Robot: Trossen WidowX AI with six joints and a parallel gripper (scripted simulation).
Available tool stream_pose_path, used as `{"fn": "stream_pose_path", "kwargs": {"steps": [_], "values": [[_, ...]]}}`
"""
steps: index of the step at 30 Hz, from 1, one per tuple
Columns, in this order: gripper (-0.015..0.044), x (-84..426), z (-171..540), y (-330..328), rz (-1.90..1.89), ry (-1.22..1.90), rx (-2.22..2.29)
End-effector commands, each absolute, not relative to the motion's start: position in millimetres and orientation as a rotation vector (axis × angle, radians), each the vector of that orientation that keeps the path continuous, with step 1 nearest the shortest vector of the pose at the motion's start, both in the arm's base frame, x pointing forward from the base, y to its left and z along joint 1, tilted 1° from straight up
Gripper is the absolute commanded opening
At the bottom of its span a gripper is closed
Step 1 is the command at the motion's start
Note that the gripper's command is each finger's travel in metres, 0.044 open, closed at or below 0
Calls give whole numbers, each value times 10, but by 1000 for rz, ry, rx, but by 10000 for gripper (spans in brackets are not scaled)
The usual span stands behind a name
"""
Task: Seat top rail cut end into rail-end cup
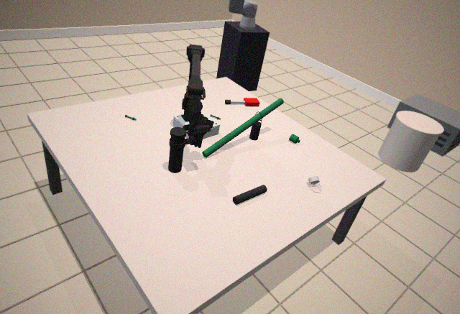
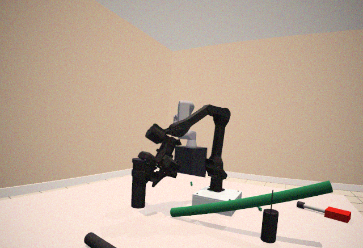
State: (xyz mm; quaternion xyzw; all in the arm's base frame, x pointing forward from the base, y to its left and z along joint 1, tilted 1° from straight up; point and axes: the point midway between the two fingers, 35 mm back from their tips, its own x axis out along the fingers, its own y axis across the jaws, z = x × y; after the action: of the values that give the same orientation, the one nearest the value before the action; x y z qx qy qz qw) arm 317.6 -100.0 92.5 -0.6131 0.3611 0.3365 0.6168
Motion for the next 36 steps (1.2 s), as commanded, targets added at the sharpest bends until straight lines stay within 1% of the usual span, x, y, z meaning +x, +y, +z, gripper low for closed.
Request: {"fn": "stream_pose_path", "kwargs": {"steps": [1,36], "values": [[0,3157,915,-1004,786,824,-1420],[0,2971,910,-1021,941,694,-1521]]}}
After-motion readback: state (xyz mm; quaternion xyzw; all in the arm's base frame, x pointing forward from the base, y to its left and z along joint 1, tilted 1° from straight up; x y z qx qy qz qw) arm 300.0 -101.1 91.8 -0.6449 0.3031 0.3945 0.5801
